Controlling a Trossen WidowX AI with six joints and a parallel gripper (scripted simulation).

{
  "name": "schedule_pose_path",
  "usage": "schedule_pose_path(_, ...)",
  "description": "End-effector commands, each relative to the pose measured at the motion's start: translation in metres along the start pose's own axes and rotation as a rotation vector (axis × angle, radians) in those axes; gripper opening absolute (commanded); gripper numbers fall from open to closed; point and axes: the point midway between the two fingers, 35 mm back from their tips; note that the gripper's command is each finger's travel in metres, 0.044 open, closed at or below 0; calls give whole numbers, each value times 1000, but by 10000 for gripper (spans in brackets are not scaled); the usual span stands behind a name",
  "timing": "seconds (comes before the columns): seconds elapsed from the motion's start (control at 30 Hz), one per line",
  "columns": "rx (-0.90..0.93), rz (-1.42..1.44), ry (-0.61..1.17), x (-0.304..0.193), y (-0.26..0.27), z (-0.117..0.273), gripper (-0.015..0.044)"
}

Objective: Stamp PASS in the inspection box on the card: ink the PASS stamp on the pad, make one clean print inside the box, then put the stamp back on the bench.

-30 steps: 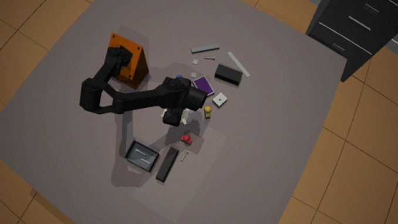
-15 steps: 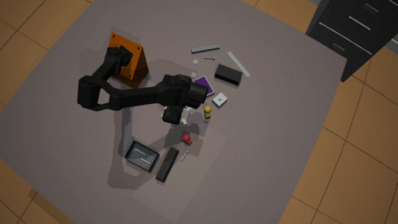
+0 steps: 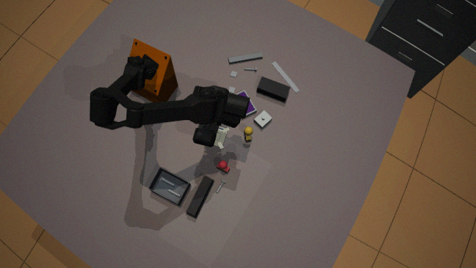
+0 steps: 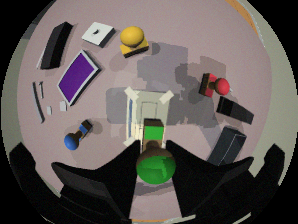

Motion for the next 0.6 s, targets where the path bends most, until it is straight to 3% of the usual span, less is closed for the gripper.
schedule_pose_path(0.0, 3, -12, -10, -1, -4, 4, 0)
schedule_pose_path(0.57, 9, -15, -12, -56, -52, 3, 0)
Point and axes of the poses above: the point midway between the two fingers, 35 mm back from their tips, its own z axis back along the fingers, its own y axis across the jaws, x = y × z, and after that the axes turned 10 degrees about z, right-handed
